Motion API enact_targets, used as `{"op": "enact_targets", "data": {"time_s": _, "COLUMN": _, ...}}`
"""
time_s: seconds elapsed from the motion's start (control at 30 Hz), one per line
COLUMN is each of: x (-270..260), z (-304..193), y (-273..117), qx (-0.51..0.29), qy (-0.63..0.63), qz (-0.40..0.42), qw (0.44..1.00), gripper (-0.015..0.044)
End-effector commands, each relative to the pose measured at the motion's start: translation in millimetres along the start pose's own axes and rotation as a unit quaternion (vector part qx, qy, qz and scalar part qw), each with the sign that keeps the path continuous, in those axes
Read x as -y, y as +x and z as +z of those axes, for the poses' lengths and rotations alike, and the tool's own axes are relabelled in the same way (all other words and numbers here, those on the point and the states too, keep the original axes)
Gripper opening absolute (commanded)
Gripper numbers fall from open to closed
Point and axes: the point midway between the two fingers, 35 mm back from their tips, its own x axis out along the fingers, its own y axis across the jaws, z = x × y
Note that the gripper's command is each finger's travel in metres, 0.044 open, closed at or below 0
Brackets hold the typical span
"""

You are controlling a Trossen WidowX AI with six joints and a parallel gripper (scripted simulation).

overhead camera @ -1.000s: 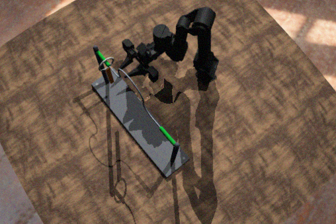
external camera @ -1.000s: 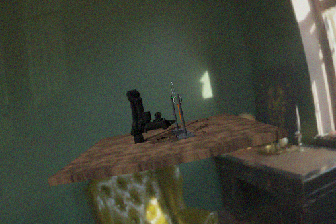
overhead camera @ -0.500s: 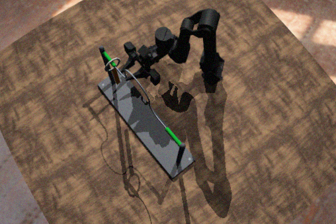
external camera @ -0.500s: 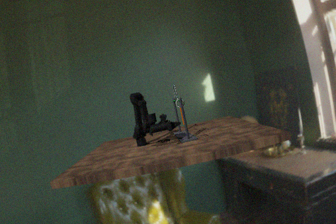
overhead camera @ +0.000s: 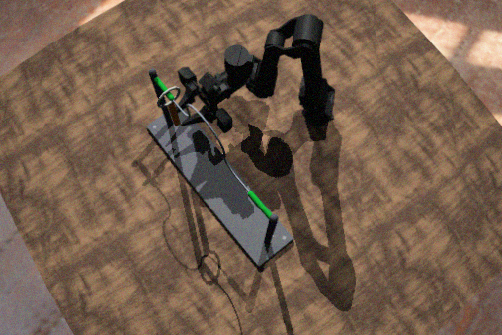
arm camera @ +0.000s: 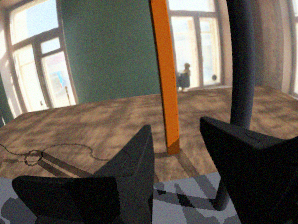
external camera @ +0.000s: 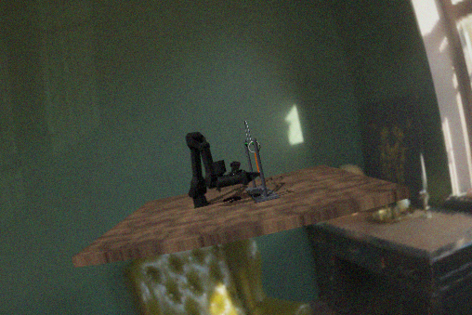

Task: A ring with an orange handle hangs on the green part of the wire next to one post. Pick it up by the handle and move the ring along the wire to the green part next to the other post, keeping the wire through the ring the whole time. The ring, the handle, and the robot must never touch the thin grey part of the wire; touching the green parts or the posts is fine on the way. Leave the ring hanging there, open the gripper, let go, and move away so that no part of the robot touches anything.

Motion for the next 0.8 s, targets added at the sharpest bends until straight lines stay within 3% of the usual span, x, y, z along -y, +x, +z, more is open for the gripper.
{"op": "enact_targets", "data": {"time_s": 0.0, "x": 1, "z": -1, "y": 6, "qx": -0.001, "qy": 0.004, "qz": -0.001, "qw": 1.000, "gripper": 0.0160}}
{"op": "enact_targets", "data": {"time_s": 0.77, "x": -3, "z": 0, "y": 39, "qx": 0.001, "qy": 0.004, "qz": -0.001, "qw": 1.000, "gripper": 0.0160}}
